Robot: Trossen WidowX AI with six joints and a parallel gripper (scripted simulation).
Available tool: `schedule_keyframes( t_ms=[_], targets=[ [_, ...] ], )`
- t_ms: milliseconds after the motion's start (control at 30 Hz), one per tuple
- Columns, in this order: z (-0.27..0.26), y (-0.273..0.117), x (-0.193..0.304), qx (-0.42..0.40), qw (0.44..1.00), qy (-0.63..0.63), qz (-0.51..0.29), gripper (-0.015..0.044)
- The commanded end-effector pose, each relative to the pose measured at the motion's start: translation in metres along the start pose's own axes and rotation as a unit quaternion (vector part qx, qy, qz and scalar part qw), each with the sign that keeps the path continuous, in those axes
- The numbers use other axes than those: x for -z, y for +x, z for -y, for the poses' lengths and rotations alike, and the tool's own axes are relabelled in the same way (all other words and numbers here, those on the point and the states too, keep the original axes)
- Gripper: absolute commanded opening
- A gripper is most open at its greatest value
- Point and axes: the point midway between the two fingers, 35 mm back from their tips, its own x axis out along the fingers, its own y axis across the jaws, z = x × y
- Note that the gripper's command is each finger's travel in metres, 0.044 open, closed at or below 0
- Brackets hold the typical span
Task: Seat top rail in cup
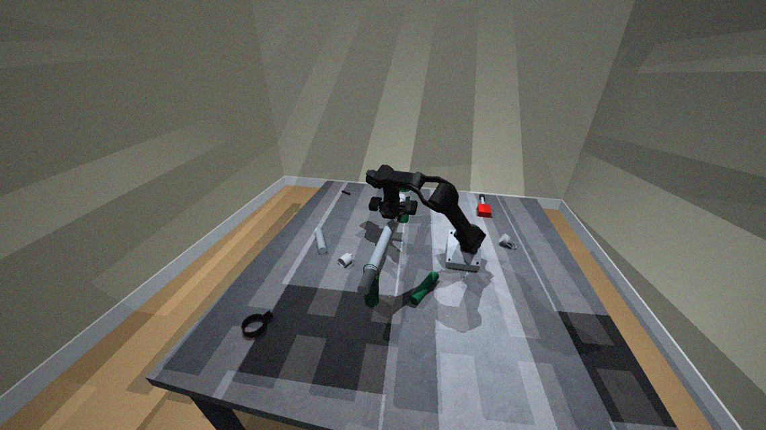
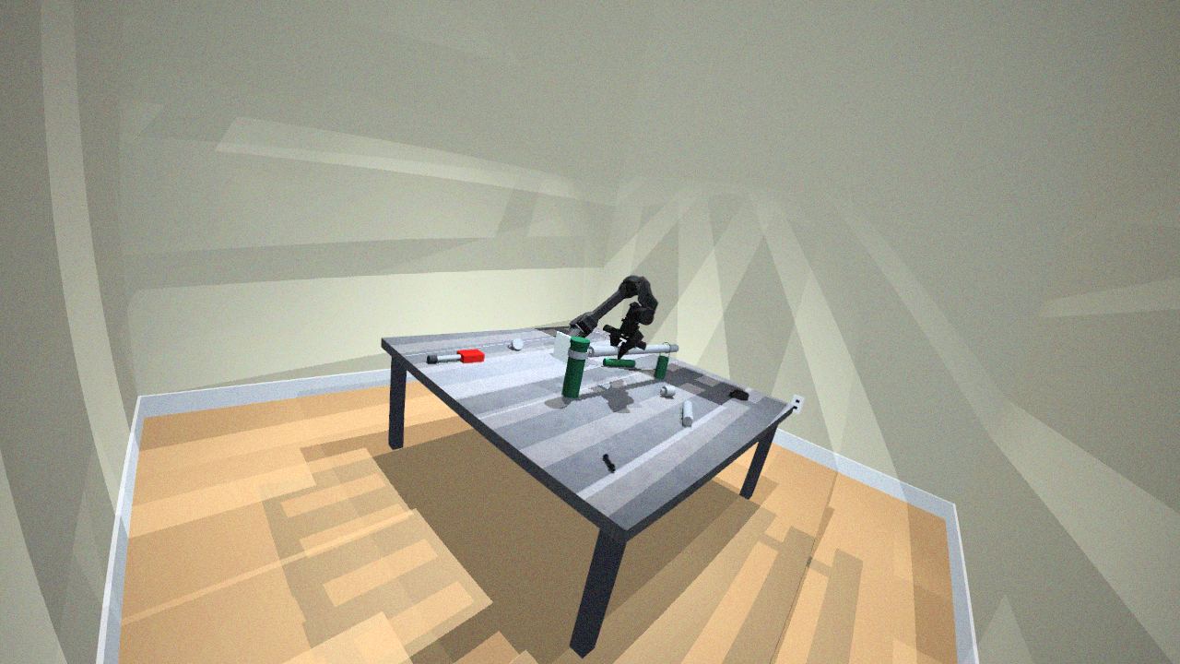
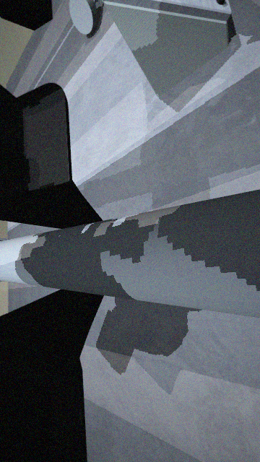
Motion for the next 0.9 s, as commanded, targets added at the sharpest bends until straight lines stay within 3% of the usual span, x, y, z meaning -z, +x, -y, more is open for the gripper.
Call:
schedule_keyframes(
  t_ms=[0,333,533,667,867],
  targets=[
    [0.000,0.000,0.000,0.000,1.000,0.000,0.000,0.0026],
    [0.000,-0.003,-0.002,0.000,1.000,0.000,0.000,0.0289],
    [0.000,-0.029,-0.016,0.000,1.000,0.000,0.000,0.0440],
    [-0.002,-0.048,-0.028,0.000,1.000,0.000,0.000,0.0440],
    [-0.002,-0.046,-0.025,-0.001,1.000,-0.001,-0.001,0.0440]
  ],
)
